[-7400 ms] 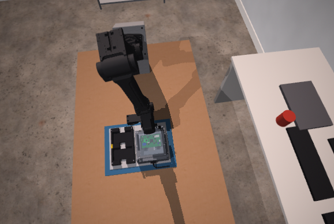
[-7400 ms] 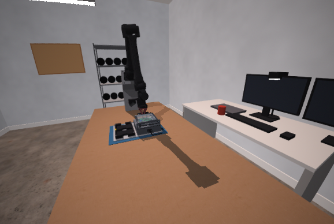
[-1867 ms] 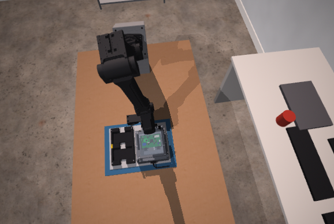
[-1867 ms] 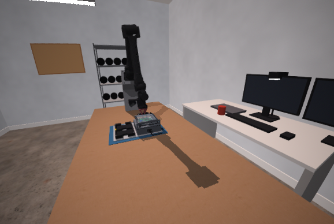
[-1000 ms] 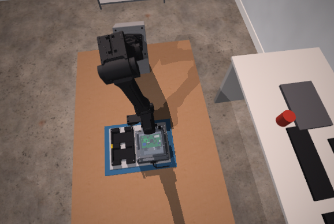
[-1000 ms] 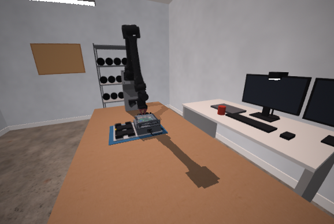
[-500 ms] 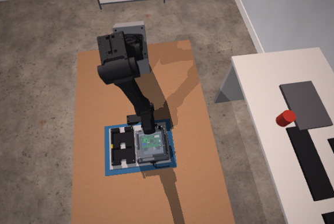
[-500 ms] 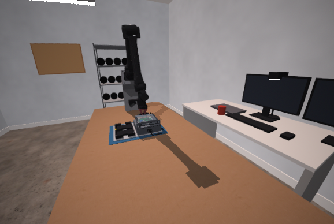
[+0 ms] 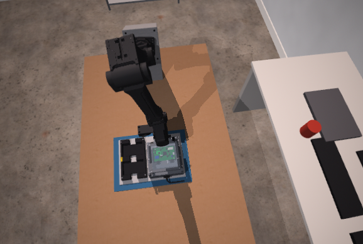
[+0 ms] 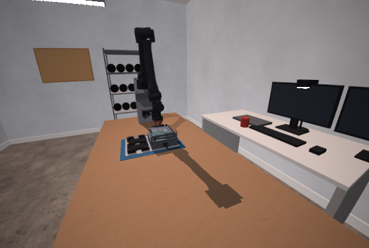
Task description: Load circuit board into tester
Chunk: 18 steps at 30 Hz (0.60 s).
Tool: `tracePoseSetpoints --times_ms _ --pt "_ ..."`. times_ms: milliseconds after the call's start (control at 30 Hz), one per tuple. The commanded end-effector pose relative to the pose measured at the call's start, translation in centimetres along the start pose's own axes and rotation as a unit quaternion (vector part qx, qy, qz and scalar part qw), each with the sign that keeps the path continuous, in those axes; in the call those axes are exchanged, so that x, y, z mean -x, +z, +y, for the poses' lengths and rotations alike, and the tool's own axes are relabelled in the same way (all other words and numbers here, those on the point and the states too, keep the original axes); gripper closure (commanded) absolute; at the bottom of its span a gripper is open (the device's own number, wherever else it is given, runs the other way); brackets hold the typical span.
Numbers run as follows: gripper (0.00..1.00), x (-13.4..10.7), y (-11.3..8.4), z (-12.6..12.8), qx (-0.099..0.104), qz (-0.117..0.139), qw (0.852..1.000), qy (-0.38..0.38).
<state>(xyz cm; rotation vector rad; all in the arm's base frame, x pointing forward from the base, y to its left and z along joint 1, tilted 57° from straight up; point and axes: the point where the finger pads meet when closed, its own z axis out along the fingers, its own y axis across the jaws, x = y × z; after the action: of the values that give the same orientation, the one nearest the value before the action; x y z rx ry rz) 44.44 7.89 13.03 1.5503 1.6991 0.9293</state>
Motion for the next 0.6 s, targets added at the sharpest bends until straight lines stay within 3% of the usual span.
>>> tracePoseSetpoints --times_ms 0,567 --pt "1.0 0.72 1.3 0.11 -0.004 -0.007 1.0 -0.004" --pt "1.0 0.72 1.6 0.1 -0.004 -0.007 1.0 -0.004"
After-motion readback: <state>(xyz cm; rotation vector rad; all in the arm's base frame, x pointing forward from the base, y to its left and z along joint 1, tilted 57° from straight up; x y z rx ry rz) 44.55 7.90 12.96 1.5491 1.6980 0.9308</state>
